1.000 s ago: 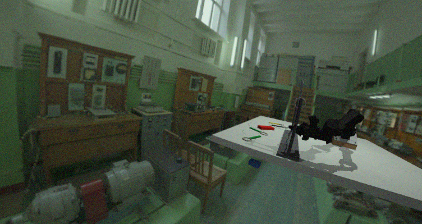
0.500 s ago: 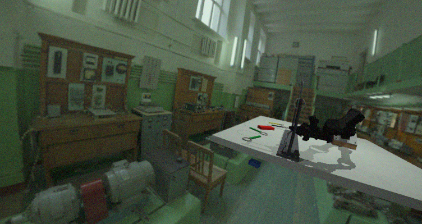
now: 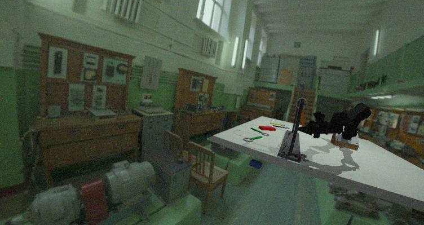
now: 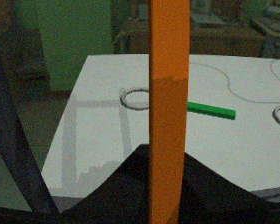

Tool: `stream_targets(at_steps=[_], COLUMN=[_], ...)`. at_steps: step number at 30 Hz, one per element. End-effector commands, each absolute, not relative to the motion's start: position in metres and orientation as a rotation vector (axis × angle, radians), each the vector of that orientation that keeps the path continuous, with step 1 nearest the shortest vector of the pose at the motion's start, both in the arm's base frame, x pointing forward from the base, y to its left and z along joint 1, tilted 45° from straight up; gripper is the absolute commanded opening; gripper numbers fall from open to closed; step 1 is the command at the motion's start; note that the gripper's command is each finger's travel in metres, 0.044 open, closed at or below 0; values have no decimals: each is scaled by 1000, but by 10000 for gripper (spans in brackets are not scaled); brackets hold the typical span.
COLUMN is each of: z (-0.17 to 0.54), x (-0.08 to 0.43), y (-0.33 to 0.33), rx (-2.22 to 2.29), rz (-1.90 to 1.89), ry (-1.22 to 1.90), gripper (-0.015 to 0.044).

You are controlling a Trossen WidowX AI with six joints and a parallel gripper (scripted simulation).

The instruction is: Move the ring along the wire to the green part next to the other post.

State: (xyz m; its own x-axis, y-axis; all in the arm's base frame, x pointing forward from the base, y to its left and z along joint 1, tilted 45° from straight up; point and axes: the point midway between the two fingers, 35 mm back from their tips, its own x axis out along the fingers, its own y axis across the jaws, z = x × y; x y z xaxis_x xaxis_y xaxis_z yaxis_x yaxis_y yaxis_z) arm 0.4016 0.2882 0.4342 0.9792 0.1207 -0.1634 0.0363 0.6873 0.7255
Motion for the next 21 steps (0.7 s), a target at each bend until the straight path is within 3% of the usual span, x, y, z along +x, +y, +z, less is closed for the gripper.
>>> stream_targets(at_steps=[1, 21], z=[432, 416], x=[393, 370], y=[282, 256], rx=[812, 716], rz=[70, 112], ry=[272, 449], gripper=[-150, -150])
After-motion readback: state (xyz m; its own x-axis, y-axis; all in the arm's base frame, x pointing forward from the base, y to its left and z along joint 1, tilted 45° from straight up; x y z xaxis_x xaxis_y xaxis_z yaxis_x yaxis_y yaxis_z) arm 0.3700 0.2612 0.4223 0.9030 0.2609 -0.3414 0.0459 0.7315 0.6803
